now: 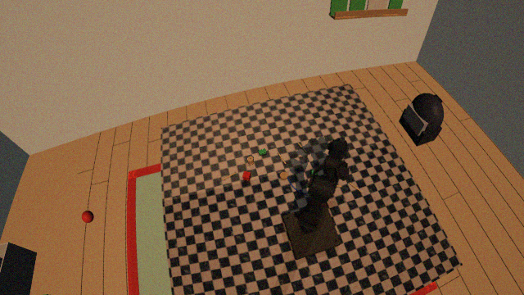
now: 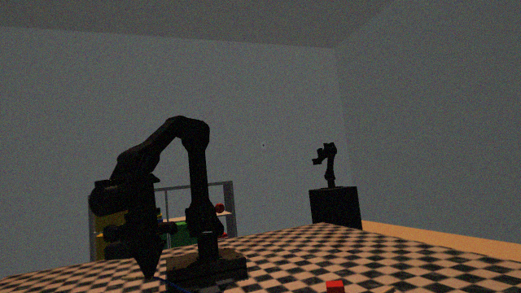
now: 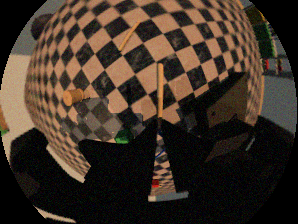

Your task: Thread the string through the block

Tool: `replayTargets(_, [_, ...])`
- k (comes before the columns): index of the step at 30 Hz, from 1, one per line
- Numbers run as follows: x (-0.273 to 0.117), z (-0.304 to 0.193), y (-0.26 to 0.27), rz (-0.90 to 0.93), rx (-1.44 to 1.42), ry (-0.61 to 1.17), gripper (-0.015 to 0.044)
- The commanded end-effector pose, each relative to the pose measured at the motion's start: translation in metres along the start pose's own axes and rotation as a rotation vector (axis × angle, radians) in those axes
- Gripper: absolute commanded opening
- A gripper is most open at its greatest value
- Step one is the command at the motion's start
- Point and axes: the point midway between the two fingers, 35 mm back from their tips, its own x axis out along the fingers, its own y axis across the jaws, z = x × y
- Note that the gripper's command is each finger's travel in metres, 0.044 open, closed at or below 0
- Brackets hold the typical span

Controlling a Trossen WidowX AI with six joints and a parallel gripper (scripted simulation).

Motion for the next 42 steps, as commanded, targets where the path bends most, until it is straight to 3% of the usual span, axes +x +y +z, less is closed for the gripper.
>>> replayTargets(1, [-0.001, -0.005, 0.004, -0.009, 0.045, 0.004, 0.0000])
replayTargets(42, [-0.005, -0.050, 0.030, -0.089, 0.500, -0.029, 0.0000])
